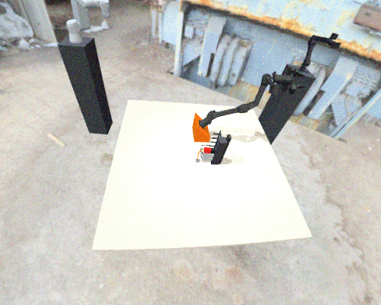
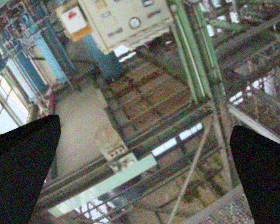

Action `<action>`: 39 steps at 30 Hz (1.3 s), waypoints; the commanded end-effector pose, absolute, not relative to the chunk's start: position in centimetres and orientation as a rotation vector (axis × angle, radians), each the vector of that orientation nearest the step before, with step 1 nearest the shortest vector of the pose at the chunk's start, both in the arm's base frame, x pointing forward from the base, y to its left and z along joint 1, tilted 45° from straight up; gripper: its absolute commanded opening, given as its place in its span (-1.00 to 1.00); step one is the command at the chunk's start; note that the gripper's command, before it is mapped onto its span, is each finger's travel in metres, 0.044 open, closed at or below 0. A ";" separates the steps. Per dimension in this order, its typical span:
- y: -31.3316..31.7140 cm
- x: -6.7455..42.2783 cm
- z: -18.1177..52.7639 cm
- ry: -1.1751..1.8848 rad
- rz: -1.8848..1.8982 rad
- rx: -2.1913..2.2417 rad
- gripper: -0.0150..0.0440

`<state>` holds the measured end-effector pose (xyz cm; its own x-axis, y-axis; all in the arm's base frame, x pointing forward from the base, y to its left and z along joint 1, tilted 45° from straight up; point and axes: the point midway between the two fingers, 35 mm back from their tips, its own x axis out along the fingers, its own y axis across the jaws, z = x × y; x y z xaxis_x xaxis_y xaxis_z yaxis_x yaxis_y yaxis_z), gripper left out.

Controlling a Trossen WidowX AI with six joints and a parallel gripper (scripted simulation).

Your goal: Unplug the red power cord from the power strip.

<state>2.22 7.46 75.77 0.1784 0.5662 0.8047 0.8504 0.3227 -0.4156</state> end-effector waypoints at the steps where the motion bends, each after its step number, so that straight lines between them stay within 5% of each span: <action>1: 7.4 2.2 75.8 -1.503 -0.331 -1.356 0.78; 9: 2.1 0.3 76.9 -1.508 -0.461 -1.213 0.06; 24: -15.5 -0.6 76.4 -1.407 -0.678 -0.652 0.05; 39: -33.8 7.4 67.3 -1.062 -0.799 -0.030 0.05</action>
